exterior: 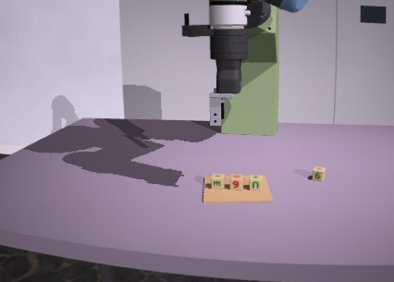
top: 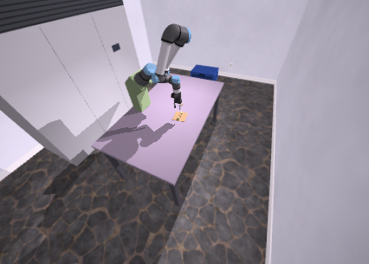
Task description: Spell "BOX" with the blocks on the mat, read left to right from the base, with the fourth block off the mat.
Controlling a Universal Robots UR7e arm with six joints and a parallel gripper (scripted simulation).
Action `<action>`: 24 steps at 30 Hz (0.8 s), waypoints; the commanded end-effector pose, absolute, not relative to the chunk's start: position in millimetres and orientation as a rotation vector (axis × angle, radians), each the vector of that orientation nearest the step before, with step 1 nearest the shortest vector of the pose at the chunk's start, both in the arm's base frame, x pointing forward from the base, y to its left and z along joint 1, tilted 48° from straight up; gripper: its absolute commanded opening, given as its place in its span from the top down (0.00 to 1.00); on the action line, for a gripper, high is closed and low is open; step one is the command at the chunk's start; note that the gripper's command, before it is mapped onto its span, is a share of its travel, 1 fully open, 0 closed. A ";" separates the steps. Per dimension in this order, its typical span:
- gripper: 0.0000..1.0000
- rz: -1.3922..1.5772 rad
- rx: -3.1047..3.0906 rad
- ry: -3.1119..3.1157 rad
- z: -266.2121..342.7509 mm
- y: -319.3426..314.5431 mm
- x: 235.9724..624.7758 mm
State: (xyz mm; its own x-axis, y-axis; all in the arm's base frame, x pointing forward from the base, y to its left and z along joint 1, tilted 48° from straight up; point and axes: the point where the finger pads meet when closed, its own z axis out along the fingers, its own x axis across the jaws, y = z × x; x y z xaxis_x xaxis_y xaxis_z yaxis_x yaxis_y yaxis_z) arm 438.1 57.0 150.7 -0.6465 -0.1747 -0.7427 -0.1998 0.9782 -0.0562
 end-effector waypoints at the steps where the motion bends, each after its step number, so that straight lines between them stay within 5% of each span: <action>1: 0.00 0.038 -0.260 2.286 156.8 56.1 431.8; 24: 0.00 0.038 -0.260 2.286 172.5 53.4 414.4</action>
